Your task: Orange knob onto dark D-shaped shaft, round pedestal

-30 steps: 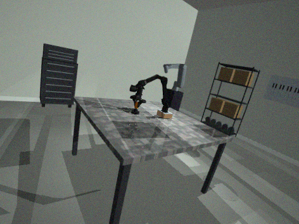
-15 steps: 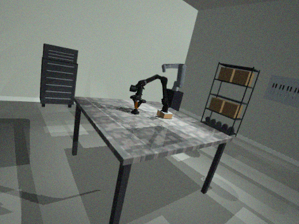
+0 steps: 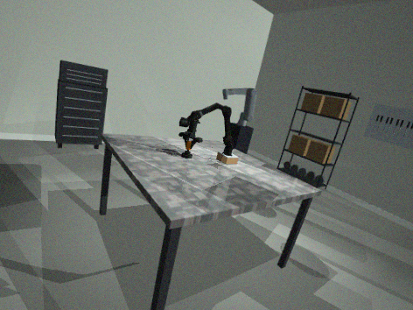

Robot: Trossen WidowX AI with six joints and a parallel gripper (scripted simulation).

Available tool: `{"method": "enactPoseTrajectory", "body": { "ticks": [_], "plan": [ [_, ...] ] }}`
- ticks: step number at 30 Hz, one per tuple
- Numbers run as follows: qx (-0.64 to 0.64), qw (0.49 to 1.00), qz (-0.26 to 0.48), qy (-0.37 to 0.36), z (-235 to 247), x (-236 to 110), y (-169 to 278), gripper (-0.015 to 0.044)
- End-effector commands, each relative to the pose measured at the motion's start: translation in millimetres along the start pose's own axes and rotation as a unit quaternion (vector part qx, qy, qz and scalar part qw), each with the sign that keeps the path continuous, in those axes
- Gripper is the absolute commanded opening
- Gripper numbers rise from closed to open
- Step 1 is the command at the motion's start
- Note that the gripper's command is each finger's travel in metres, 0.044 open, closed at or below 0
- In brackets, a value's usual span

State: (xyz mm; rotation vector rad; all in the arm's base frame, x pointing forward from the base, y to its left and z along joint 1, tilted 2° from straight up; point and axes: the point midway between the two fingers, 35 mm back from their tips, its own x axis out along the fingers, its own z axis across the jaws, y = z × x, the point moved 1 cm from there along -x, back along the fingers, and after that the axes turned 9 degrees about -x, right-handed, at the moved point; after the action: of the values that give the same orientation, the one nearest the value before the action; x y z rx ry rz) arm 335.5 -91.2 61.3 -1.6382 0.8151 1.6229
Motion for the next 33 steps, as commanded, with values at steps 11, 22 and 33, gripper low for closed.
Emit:
{"method": "enactPoseTrajectory", "body": {
  "ticks": [11,22,33],
  "plan": [
    [-0.013,1.0,-0.001,0.0,-0.3,1.7,-0.6,0.0],
    [-0.013,1.0,-0.001,0.0,-0.1,2.5,-0.5,0.0],
    [-0.018,1.0,-0.001,0.0,-0.5,-2.9,-0.8,0.0]
  ]
}}
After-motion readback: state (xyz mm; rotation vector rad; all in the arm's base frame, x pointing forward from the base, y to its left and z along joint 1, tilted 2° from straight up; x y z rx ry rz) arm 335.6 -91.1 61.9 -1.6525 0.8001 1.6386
